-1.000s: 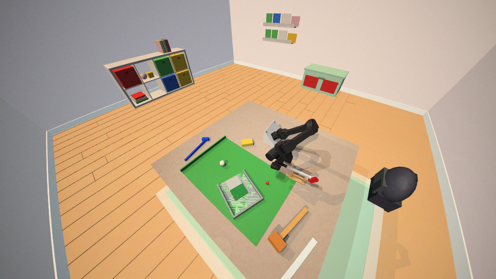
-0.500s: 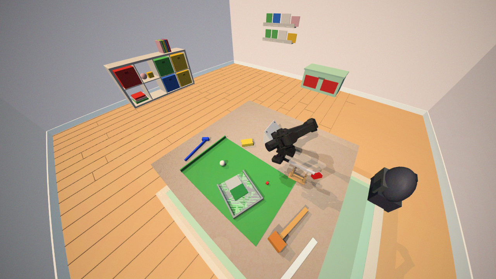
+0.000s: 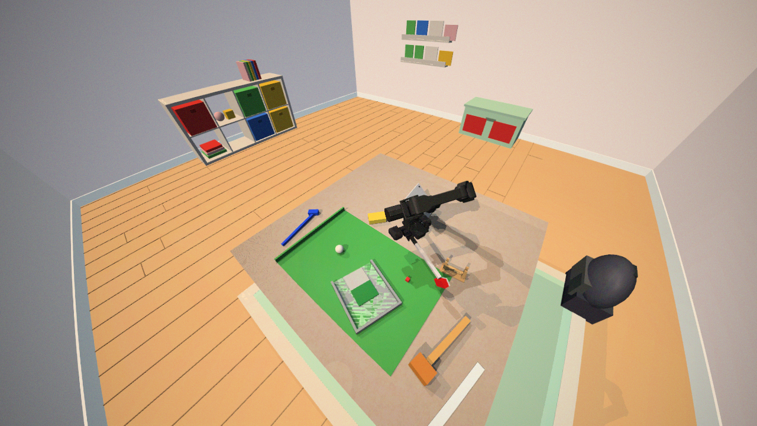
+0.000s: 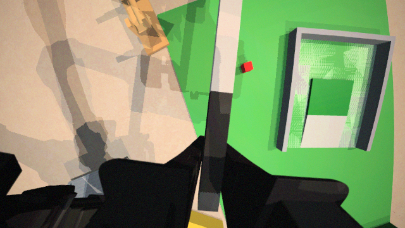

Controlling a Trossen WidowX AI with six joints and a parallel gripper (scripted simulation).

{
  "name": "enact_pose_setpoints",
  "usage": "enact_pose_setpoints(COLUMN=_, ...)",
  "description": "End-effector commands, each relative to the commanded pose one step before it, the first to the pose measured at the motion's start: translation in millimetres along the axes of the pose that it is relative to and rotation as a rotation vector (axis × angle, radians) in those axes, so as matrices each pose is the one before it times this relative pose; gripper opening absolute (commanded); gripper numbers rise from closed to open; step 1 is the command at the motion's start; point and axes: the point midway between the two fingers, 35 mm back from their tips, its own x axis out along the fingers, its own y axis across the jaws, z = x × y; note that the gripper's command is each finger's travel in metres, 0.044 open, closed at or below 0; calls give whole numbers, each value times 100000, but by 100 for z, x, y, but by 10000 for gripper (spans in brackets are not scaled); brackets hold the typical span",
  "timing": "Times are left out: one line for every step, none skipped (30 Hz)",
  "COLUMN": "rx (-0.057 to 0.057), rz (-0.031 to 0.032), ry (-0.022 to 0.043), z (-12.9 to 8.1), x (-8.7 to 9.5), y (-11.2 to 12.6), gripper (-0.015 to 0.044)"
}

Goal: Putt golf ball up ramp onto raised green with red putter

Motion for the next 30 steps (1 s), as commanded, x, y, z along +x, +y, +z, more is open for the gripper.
enact_pose_setpoints(rx=13344, rz=-1714, ry=1747, z=-1828, x=-697, y=-1629, gripper=0)
enact_pose_setpoints(rx=3878, rz=-400, ry=521, z=-510, x=-169, y=-485, gripper=0)
enact_pose_setpoints(rx=4012, rz=-294, ry=197, z=-440, x=-142, y=-417, gripper=0)
enact_pose_setpoints(rx=4011, rz=-287, ry=182, z=-432, x=-139, y=-427, gripper=0)
enact_pose_setpoints(rx=4010, rz=-280, ry=168, z=-425, x=-136, y=-437, gripper=0)
enact_pose_setpoints(rx=4009, rz=-272, ry=154, z=-417, x=-132, y=-447, gripper=0)
enact_pose_setpoints(rx=4008, rz=-264, ry=141, z=-409, x=-128, y=-457, gripper=0)
enact_pose_setpoints(rx=4007, rz=-255, ry=128, z=-400, x=-125, y=-466, gripper=0)
enact_pose_setpoints(rx=3971, rz=-244, ry=116, z=-388, x=-120, y=-472, gripper=0)
enact_pose_setpoints(rx=3488, rz=-207, ry=92, z=-333, x=-102, y=-423, gripper=0)
enact_pose_setpoints(rx=2834, rz=-162, ry=69, z=-264, x=-81, y=-350, gripper=0)
enact_pose_setpoints(rx=2181, rz=-121, ry=50, z=-199, x=-61, y=-273, gripper=0)
enact_pose_setpoints(rx=2126, rz=-407, ry=203, z=-284, x=-58, y=-371, gripper=0)
enact_pose_setpoints(rx=2699, rz=-513, ry=249, z=-357, x=-70, y=-473, gripper=0)
enact_pose_setpoints(rx=3255, rz=-614, ry=288, z=-425, x=-78, y=-575, gripper=0)
enact_pose_setpoints(rx=3162, rz=-590, ry=267, z=-405, x=-69, y=-565, gripper=0)
enact_pose_setpoints(rx=3003, rz=-474, ry=276, z=-352, x=-68, y=-532, gripper=0)
enact_pose_setpoints(rx=3454, rz=-518, ry=315, z=-393, x=-73, y=-615, gripper=0)
enact_pose_setpoints(rx=3502, rz=-518, ry=309, z=-389, x=-66, y=-631, gripper=0)
enact_pose_setpoints(rx=3136, rz=-444, ry=274, z=-335, x=-54, y=-570, gripper=0)
enact_pose_setpoints(rx=3283, rz=-375, ry=324, z=-319, x=-59, y=-589, gripper=0)
enact_pose_setpoints(rx=3512, rz=-394, ry=339, z=-333, x=-56, y=-637, gripper=0)
enact_pose_setpoints(rx=3622, rz=-94, ry=374, z=-344, x=-26, y=-509, gripper=0)
enact_pose_setpoints(rx=3618, rz=-87, ry=372, z=-334, x=-20, y=-516, gripper=0)
enact_pose_setpoints(rx=3561, rz=-104, ry=368, z=-315, x=-18, y=-531, gripper=0)
enact_pose_setpoints(rx=3503, rz=-123, ry=362, z=-294, x=-16, y=-547, gripper=0)
enact_pose_setpoints(rx=3493, rz=-119, ry=360, z=-284, x=-11, y=-553, gripper=0)
enact_pose_setpoints(rx=3362, rz=-169, ry=346, z=-249, x=-14, y=-577, gripper=0)
enact_pose_setpoints(rx=3348, rz=-168, ry=344, z=-237, x=-8, y=-583, gripper=0)
enact_pose_setpoints(rx=3251, rz=-201, ry=330, z=-210, x=-7, y=-599, gripper=0)
